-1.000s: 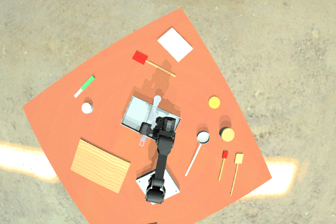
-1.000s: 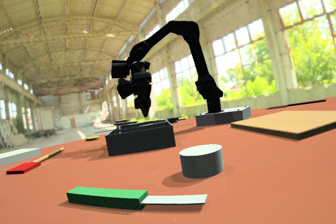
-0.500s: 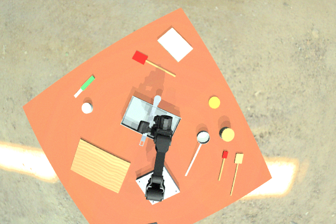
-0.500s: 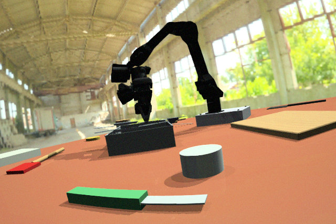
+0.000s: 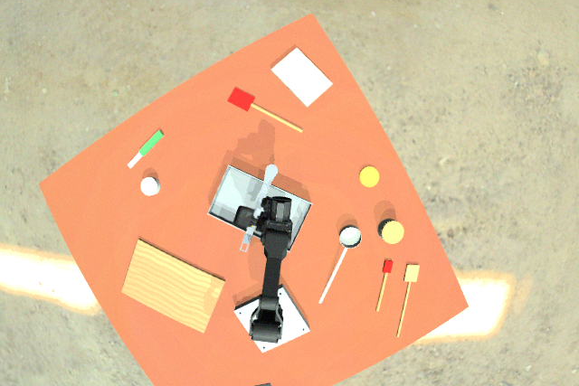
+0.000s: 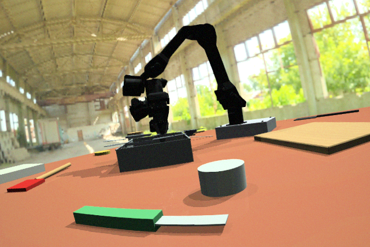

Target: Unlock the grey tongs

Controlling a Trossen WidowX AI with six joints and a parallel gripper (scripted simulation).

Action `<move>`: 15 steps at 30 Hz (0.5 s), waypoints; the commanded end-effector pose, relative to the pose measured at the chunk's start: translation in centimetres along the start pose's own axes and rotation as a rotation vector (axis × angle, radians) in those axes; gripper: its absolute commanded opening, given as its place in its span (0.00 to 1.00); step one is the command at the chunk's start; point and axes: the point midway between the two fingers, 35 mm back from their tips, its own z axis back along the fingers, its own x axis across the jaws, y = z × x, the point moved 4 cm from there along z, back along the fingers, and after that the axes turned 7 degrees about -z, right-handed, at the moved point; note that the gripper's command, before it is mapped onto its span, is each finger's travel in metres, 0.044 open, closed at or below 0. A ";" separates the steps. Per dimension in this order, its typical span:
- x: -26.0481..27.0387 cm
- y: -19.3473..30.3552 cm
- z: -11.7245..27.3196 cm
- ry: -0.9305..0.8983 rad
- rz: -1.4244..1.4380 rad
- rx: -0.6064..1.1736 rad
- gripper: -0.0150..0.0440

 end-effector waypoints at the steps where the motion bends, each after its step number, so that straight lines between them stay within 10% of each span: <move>1: -0.3 0.3 -0.9 0.008 -0.012 0.012 0.69; 15: -0.3 0.5 -2.8 0.006 -0.012 0.012 0.69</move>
